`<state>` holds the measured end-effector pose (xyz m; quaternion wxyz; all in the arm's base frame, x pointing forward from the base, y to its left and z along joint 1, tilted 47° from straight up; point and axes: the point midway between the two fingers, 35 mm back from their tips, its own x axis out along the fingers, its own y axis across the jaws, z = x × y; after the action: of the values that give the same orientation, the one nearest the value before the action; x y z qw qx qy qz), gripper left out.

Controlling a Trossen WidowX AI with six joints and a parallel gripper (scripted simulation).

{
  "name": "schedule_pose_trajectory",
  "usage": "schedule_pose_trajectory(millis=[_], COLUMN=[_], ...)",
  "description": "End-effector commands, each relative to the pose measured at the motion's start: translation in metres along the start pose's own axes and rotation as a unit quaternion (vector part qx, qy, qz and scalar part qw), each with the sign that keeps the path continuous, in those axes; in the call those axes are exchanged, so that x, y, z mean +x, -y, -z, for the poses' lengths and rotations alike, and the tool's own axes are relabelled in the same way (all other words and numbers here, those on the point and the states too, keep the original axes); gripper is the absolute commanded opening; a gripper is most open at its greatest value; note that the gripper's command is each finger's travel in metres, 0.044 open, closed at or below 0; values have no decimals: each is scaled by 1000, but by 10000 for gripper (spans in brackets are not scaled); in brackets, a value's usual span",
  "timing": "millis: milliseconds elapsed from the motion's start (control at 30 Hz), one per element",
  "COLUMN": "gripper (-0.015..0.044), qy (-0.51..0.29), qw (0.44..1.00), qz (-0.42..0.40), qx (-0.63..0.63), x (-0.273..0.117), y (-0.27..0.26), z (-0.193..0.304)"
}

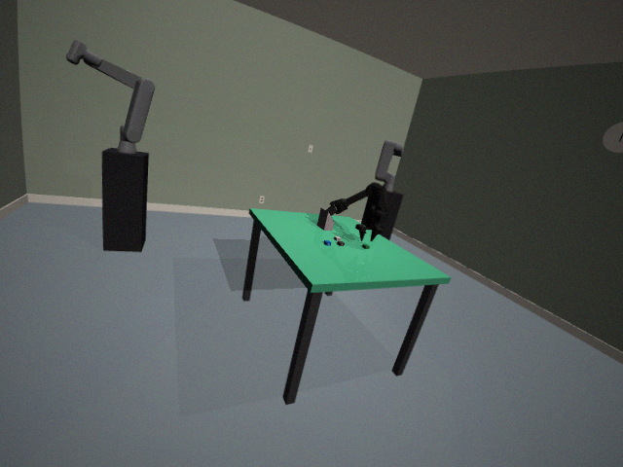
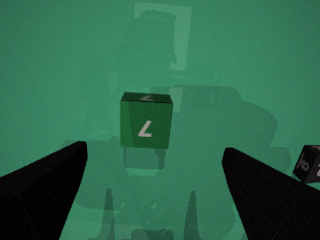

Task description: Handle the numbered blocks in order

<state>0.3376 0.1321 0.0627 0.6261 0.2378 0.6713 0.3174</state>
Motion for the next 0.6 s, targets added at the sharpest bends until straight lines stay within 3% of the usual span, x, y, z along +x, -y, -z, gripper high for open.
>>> schedule_pose_trajectory(millis=[0,567], gripper=[400,400], qy=[7,7], qw=[1000,1000], qz=[-3,-3], qx=[6,6], x=[3,30], y=[2,2], z=[-2,-2])
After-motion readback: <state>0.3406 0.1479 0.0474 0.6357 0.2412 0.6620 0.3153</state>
